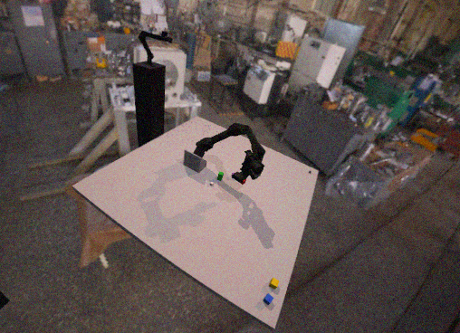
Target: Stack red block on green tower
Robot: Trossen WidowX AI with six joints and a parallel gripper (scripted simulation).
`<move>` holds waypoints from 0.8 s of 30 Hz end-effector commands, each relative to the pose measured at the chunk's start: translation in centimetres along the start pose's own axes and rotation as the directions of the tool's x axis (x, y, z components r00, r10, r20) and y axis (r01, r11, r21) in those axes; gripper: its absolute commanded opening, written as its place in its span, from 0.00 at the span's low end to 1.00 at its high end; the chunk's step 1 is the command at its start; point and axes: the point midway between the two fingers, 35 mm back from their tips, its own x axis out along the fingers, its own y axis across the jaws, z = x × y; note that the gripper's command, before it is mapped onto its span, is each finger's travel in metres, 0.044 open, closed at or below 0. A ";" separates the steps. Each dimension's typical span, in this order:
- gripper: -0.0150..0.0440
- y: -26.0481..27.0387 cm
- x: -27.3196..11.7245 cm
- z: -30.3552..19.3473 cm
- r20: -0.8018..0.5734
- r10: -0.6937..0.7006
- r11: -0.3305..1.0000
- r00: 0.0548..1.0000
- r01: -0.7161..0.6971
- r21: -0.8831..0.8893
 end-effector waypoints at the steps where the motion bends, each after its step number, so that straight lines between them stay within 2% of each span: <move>1: 0.25 0.0 -0.4 -0.2 0.004 -0.006 1.000 1.000 0.006 -0.005; 24: 0.25 0.1 -1.7 -8.1 0.002 -0.010 1.000 1.000 0.010 -0.002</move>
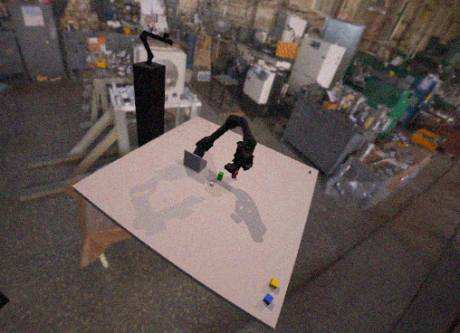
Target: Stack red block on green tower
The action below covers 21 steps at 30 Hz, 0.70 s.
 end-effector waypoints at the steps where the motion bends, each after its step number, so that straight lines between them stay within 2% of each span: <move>1: 0.25 -0.1 -0.1 -1.5 0.000 -0.003 1.000 1.000 0.003 0.000; 21: 0.25 0.3 0.9 -9.2 -0.005 0.000 1.000 1.000 0.000 0.004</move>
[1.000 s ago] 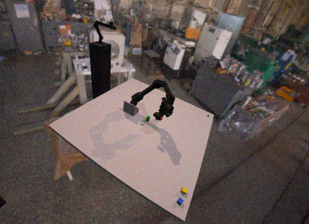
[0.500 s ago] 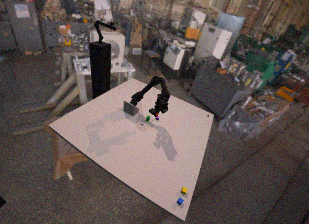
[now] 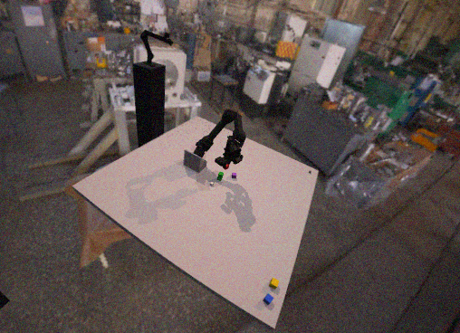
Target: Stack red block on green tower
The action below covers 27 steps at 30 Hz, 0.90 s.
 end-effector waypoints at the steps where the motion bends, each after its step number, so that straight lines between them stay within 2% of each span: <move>1: 0.25 0.0 0.4 -1.5 -0.002 -0.001 1.000 1.000 0.001 0.001; 9: 0.25 0.0 1.0 -2.5 -0.002 0.000 1.000 1.000 0.000 0.001; 27: 0.25 0.2 6.8 -2.6 -0.002 0.002 1.000 1.000 -0.002 0.001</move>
